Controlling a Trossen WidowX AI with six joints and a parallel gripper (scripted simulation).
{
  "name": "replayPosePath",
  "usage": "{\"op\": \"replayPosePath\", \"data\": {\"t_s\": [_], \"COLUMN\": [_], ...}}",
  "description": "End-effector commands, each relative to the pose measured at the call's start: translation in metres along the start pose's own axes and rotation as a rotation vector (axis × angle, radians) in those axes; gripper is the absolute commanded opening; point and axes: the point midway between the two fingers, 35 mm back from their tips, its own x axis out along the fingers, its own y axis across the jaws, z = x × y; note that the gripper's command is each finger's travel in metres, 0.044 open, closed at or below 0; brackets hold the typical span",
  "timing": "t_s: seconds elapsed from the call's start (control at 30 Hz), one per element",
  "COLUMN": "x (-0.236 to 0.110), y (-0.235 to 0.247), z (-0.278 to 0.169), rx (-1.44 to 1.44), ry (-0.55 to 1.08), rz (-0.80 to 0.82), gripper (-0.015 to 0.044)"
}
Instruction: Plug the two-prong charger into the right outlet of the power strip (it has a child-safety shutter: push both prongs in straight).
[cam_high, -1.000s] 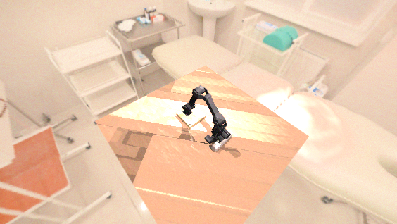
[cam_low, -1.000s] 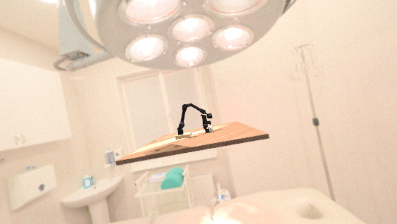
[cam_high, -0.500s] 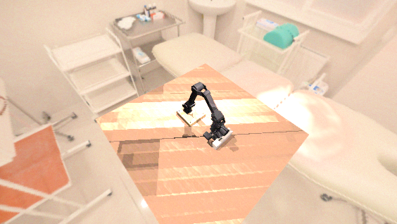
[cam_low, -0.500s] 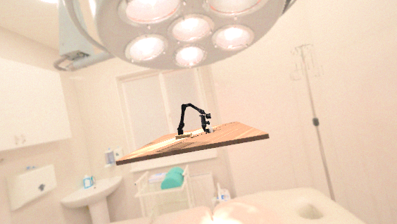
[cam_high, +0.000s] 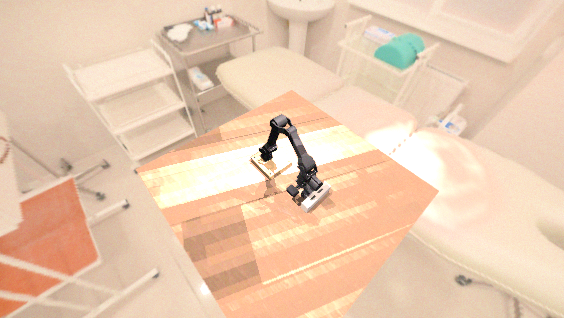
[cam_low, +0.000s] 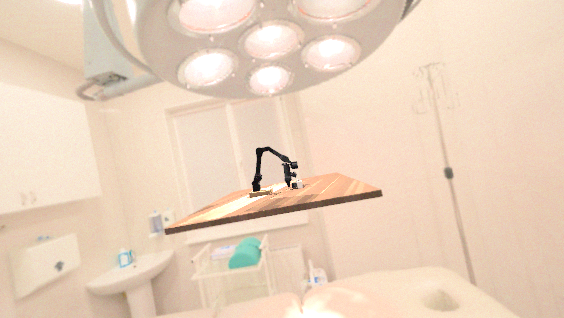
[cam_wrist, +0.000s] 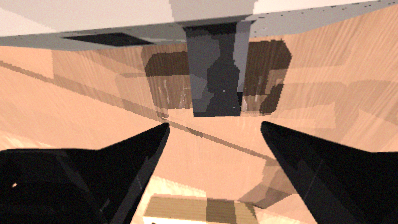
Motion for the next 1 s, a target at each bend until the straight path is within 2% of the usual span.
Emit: {"op": "replayPosePath", "data": {"t_s": [0.0,0.5,0.87,0.97], "x": [0.002,0.001,-0.07,-0.075], "y": [0.0,0.0,0.0,0.0], "z": [-0.006,-0.016,-0.003,-0.003], "rx": [-0.006,0.0,-0.006,-0.007], "ry": [0.004,-0.007,-0.566,-0.601], "rz": [-0.002,0.0,-0.003,-0.004], "gripper": [0.044,0.044,0.044,0.044]}}
